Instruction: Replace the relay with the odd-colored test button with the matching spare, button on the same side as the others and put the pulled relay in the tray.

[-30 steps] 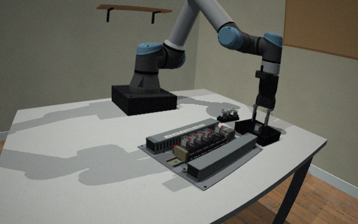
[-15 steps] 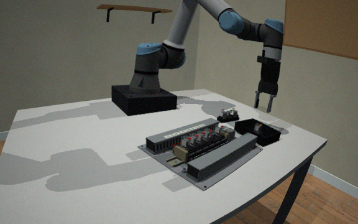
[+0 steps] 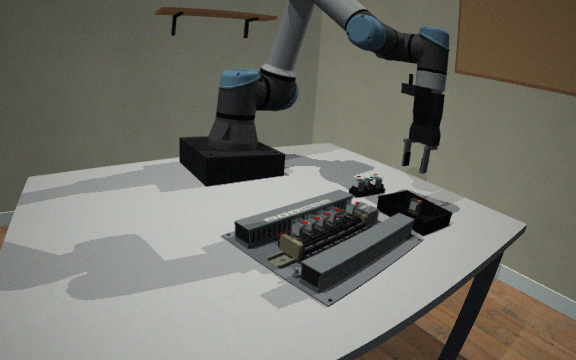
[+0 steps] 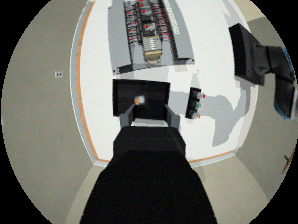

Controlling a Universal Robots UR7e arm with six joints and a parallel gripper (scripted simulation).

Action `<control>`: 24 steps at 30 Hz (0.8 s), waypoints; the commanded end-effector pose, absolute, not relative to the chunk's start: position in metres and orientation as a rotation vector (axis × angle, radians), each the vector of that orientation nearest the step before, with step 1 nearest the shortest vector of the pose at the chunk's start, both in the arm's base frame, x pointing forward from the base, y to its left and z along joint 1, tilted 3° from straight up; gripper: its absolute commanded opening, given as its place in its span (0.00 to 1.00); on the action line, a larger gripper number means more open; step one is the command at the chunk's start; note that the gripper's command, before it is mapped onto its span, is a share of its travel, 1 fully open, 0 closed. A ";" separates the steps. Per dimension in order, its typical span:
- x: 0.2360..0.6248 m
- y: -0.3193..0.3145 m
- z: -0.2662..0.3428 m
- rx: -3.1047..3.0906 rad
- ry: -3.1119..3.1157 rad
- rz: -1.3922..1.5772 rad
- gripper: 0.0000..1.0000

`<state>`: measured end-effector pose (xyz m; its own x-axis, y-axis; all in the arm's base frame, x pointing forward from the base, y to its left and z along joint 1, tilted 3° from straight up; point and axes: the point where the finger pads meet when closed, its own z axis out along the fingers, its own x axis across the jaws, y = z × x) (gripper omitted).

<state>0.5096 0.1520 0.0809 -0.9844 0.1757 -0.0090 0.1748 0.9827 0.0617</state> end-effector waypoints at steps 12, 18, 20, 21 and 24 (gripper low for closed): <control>0.449 0.170 0.092 0.376 3.100 0.092 1.00; 0.449 0.170 0.092 0.376 3.100 0.092 1.00; 0.449 0.170 0.092 0.376 3.100 0.092 1.00; 0.449 0.170 0.092 0.376 3.100 0.092 1.00; 0.449 0.170 0.092 0.376 3.100 0.092 1.00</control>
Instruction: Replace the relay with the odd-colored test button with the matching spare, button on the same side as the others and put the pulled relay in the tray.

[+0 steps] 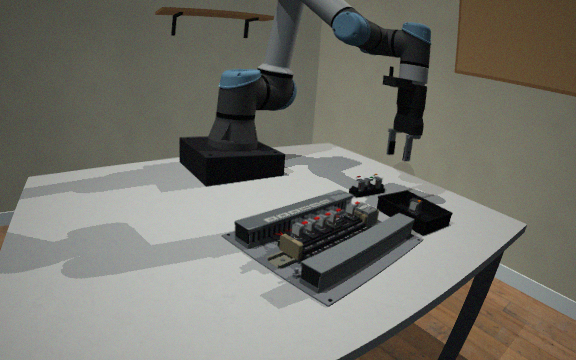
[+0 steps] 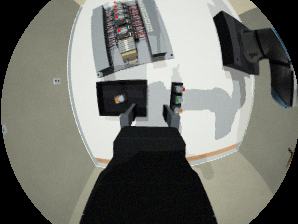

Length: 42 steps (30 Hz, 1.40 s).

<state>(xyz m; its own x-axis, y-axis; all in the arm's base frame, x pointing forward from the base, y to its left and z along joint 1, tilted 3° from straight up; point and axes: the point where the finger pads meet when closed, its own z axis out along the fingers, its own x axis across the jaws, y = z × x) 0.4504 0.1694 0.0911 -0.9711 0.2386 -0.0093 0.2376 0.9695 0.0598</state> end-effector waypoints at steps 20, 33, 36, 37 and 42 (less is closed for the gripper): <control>0.368 0.194 0.105 0.376 3.100 0.092 1.00; 0.349 0.199 0.108 0.376 3.100 0.092 1.00; 0.353 0.198 0.107 0.376 3.100 0.092 1.00; 0.355 0.197 0.107 0.376 3.100 0.092 1.00; 0.358 0.196 0.107 0.376 3.100 0.092 1.00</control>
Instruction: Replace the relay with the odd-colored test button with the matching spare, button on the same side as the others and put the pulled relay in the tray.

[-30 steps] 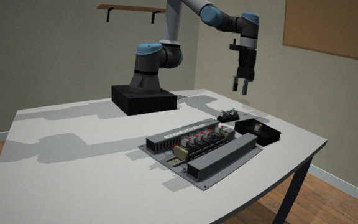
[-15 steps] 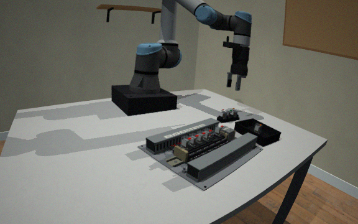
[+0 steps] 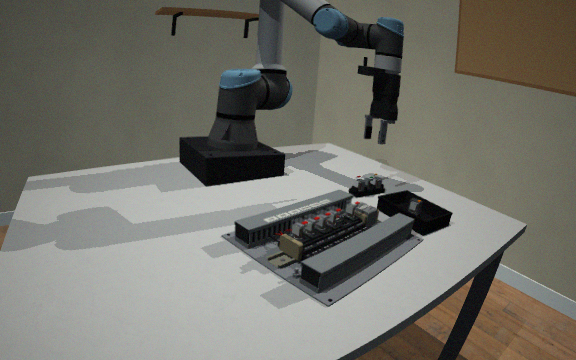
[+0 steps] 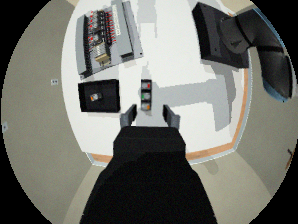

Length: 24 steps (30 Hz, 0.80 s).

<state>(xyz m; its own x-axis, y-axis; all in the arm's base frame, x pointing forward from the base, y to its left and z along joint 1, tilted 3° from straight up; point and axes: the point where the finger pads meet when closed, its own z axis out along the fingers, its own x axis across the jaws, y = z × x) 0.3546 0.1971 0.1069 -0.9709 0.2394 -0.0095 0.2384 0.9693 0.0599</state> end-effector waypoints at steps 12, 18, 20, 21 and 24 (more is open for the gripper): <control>0.361 0.196 0.106 0.376 3.100 0.092 1.00; 0.363 0.195 0.106 0.376 3.100 0.092 1.00; 0.363 0.195 0.106 0.376 3.100 0.092 1.00; 0.363 0.195 0.106 0.376 3.100 0.092 1.00; 0.363 0.195 0.106 0.376 3.100 0.092 1.00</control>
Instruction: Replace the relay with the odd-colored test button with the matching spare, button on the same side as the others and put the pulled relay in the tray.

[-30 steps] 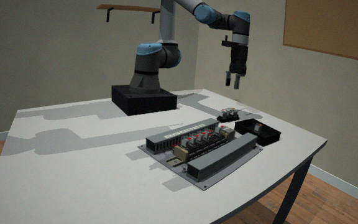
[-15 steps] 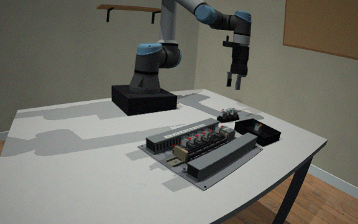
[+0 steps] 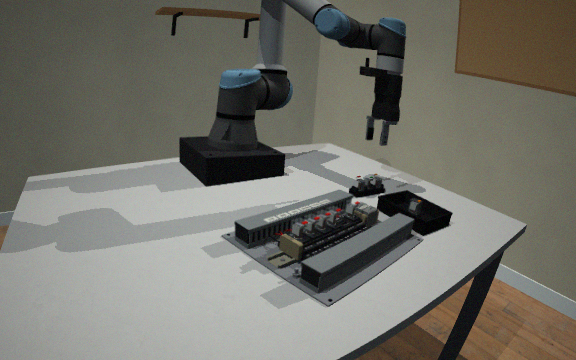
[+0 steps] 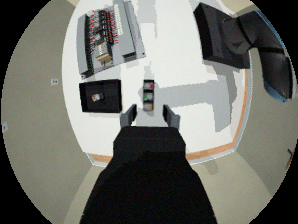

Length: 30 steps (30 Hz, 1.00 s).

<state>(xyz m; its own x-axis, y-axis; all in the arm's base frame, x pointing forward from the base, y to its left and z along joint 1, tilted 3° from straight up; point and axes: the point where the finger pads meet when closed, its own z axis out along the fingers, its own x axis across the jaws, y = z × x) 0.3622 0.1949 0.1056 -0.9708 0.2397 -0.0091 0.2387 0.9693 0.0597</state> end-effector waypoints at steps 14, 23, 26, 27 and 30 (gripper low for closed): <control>0.365 0.194 0.106 0.376 3.100 0.092 1.00; 0.365 0.194 0.106 0.376 3.100 0.092 1.00; 0.365 0.194 0.106 0.376 3.100 0.092 1.00; 0.365 0.194 0.106 0.376 3.100 0.092 1.00; 0.365 0.194 0.106 0.376 3.100 0.092 1.00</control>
